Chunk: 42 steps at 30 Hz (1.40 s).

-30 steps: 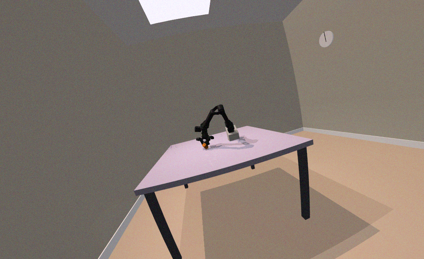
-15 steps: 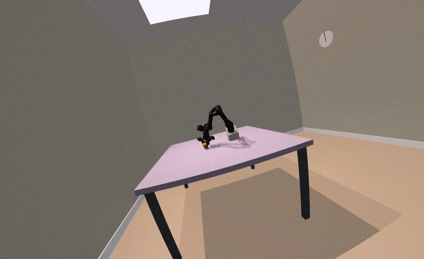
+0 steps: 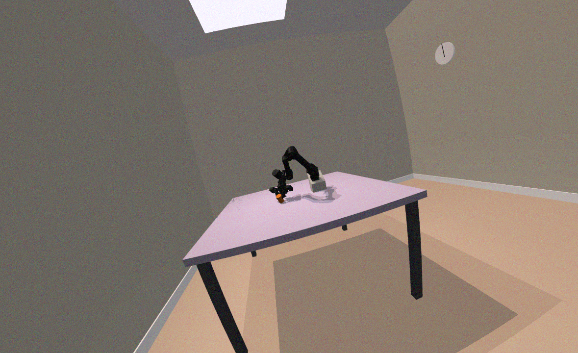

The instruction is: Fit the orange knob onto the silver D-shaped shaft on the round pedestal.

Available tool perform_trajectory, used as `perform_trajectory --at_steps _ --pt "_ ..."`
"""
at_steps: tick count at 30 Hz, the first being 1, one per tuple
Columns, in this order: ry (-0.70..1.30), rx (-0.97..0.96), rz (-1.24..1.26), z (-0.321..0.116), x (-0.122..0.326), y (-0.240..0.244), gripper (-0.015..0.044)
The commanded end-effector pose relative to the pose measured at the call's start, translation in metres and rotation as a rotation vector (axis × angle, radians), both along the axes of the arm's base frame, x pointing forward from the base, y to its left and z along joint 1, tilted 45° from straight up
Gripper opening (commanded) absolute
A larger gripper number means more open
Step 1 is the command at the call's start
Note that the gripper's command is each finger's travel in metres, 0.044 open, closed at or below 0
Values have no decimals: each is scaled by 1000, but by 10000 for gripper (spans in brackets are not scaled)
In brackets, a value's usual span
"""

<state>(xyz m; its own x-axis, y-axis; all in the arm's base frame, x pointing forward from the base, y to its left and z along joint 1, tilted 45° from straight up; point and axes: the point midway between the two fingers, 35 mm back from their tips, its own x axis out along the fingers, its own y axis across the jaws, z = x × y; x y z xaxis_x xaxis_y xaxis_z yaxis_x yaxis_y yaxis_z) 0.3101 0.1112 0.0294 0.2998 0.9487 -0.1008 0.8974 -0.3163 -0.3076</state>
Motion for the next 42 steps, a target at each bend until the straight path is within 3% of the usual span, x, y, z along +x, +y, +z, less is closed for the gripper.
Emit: perform_trajectory --at_steps 1,5,24,27,42 --pt "14 43 -1 -2 -7 -1 180" --pt "-61 38 12 -3 -7 -1 180" --pt "11 2 13 -6 -10 -6 180" --pt "11 1 7 -5 -8 -5 259" --pt "11 1 7 -5 -8 -5 260"
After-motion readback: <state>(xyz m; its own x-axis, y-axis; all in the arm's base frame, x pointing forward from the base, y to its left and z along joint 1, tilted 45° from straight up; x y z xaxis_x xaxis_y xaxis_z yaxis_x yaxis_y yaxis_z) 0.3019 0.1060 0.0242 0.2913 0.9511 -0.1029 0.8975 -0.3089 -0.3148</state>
